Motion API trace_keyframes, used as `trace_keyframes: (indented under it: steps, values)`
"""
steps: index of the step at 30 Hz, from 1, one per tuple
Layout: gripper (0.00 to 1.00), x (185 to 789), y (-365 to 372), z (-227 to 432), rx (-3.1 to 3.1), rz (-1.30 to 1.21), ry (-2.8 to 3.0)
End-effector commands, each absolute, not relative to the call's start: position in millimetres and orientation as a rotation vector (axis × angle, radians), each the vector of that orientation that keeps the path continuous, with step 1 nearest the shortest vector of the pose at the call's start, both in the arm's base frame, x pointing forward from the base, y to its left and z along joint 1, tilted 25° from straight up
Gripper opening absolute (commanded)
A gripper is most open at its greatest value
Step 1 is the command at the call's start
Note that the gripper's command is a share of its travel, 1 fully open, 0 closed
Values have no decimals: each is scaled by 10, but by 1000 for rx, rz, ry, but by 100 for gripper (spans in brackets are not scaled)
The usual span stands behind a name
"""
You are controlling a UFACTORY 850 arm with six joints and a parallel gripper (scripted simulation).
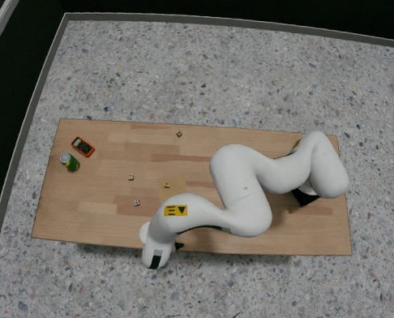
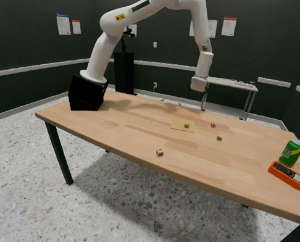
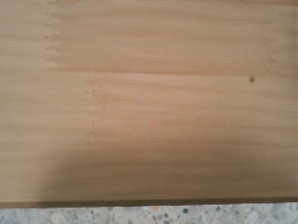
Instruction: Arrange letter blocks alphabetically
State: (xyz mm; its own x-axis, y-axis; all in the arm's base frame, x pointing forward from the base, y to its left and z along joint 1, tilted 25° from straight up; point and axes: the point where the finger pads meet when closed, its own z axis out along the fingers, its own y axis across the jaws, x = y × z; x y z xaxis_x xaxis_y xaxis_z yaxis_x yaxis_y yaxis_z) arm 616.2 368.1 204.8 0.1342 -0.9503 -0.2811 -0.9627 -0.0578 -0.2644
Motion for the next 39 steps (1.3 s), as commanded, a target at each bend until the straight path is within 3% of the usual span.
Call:
trace_keyframes:
  steps: [1,18,30,39]
  values:
    - [100,6167,3684,2060,-2035,44,1841]
    - [100,6187,3673,2067,-2031,43,1845]
    - [100,7678,2364,2648,-1667,-46,2138]
    - [100,7718,2310,2667,-1655,-49,2147]
